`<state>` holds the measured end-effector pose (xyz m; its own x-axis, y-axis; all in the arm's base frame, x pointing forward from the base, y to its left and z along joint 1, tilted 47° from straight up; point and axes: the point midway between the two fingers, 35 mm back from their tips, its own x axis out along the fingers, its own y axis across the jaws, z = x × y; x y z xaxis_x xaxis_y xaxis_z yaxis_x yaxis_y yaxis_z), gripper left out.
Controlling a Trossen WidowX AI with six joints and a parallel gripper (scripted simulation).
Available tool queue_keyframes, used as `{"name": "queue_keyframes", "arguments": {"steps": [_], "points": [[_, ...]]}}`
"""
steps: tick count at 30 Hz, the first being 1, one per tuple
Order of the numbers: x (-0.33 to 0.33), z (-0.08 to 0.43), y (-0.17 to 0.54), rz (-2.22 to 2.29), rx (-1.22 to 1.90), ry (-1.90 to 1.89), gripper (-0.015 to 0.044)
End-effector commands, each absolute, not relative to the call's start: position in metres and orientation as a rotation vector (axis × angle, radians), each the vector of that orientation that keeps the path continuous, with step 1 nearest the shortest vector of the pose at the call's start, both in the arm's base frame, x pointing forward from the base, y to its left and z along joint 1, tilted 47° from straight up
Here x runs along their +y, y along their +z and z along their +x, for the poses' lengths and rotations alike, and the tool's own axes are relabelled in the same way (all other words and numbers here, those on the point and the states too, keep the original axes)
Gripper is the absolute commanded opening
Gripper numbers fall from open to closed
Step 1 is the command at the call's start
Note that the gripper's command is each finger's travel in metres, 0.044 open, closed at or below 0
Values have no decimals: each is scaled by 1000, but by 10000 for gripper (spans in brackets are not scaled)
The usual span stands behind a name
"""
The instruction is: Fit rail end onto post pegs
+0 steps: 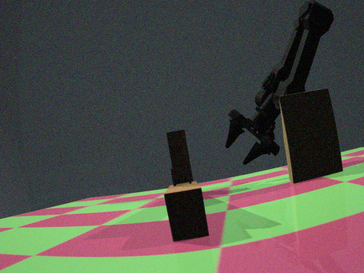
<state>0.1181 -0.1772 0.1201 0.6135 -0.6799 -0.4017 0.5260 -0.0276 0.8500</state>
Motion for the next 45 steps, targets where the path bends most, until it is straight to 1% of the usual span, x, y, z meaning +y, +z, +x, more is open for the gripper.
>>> {"name": "queue_keyframes", "arguments": {"steps": [1, 2, 5, 10, 18, 25, 36, 40, 45], "points": [[-177, 119, 120, 1271, -145, -970, 426], [-177, 120, 120, 1263, -130, -968, 440], [-174, 130, 120, 1206, -20, -957, 440], [-163, 161, 122, 981, 287, -879, 440], [-129, 220, 126, 443, 719, -601, 440], [-81, 270, 123, -94, 969, -286, 440], [-64, 292, 102, -645, 1226, -31, 440], [-78, 291, 80, -948, 1445, 117, 440], [-97, 289, 54, -1340, 1730, 426, 440]]}}
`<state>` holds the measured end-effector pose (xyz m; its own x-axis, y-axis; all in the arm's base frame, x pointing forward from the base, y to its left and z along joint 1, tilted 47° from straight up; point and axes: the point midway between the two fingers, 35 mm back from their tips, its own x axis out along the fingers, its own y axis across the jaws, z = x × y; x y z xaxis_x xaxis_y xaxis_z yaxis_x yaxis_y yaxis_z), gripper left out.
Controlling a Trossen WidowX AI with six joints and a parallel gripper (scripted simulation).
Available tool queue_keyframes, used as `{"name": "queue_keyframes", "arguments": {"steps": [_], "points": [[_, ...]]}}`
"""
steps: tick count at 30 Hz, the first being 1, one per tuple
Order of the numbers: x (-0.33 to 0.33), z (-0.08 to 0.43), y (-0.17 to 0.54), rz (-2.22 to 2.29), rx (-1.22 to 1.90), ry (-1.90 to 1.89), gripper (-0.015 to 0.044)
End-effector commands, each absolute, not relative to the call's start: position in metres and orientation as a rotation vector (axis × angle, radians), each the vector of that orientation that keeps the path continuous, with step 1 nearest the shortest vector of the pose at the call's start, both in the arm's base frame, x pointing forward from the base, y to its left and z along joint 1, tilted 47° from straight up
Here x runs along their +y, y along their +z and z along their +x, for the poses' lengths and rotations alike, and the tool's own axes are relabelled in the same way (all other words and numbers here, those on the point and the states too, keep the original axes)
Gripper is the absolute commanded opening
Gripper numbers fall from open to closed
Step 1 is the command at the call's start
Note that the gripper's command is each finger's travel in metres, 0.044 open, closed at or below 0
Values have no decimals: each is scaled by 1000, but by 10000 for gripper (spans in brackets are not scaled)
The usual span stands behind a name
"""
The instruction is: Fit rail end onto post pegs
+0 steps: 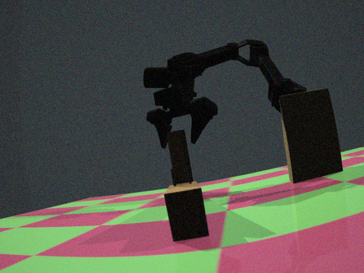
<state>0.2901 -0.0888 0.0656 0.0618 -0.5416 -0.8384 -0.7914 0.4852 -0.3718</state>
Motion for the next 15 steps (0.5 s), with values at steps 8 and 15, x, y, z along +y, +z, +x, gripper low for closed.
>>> {"name": "queue_keyframes", "arguments": {"steps": [8, 15], "points": [[-110, 291, 33, -1649, 1947, 815, 440], [-114, 290, 29, -1649, 1946, 816, 440]]}}
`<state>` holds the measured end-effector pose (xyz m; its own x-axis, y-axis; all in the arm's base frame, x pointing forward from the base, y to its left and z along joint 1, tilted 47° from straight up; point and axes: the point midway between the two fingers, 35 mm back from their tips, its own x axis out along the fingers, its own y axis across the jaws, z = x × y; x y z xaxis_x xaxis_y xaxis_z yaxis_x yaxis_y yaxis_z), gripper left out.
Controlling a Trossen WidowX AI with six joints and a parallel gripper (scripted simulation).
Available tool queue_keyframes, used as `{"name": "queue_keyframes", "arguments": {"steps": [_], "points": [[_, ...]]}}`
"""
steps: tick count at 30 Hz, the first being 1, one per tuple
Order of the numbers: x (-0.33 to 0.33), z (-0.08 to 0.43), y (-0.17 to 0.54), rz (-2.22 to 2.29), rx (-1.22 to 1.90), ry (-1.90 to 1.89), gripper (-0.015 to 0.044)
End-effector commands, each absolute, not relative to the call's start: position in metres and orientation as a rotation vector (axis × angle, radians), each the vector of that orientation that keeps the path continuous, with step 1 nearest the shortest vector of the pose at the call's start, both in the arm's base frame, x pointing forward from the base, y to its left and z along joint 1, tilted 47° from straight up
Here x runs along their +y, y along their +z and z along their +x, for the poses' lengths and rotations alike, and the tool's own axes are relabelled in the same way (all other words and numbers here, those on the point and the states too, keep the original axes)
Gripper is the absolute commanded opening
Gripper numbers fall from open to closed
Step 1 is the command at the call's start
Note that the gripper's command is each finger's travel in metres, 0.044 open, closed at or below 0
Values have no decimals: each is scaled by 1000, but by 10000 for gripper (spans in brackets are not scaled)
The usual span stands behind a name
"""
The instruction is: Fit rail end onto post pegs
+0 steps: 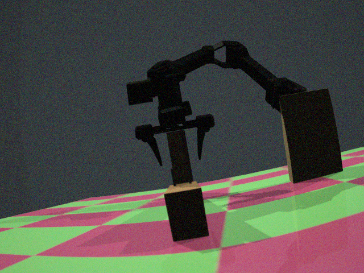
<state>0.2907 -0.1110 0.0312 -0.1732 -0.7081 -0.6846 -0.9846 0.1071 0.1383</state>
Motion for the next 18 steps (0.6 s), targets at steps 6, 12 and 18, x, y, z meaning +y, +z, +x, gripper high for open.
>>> {"name": "queue_keyframes", "arguments": {"steps": [6, 12, 18], "points": [[-121, 290, 21, -1648, 1945, 816, 440], [-128, 289, 15, -1648, 1944, 817, 440], [-135, 287, 8, -1649, 1944, 816, 440]]}}
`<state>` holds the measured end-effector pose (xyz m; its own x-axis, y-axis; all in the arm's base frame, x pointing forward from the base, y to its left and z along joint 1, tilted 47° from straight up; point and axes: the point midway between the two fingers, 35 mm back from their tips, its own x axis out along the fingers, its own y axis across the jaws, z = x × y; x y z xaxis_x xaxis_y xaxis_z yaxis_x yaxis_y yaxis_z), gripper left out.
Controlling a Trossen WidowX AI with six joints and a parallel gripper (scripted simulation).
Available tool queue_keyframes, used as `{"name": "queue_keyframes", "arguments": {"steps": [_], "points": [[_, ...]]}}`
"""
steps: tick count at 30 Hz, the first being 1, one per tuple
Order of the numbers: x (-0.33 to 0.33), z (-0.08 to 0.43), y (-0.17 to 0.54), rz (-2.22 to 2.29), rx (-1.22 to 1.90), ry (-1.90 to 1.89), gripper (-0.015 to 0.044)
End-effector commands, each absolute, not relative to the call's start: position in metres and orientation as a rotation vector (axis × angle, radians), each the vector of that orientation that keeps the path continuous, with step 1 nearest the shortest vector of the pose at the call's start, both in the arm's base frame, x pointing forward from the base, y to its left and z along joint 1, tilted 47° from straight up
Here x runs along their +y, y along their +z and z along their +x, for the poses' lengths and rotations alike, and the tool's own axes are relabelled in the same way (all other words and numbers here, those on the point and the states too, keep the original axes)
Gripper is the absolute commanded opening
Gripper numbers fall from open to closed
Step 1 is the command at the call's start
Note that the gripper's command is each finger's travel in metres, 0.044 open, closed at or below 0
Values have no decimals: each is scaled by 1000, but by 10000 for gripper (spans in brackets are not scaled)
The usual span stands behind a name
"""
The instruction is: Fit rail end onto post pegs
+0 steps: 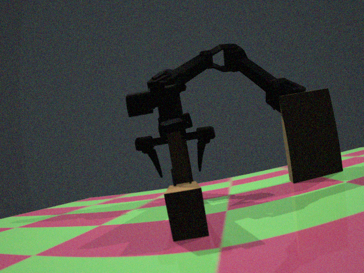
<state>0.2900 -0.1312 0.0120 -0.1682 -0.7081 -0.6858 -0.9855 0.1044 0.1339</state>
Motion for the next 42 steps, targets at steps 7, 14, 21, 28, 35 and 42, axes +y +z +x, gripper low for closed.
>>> {"name": "queue_keyframes", "arguments": {"steps": [7, 14, 21, 28, 35, 42], "points": [[-143, 285, 1, -1649, 1945, 816, 440], [-151, 282, -7, -1650, 1947, 815, 440], [-159, 279, -14, -1650, 1949, 814, 440], [-161, 279, -15, -1651, 1949, 814, 335], [-161, 279, -15, -1651, 1949, 814, 151], [-161, 279, -15, -1651, 1949, 814, 46]]}}
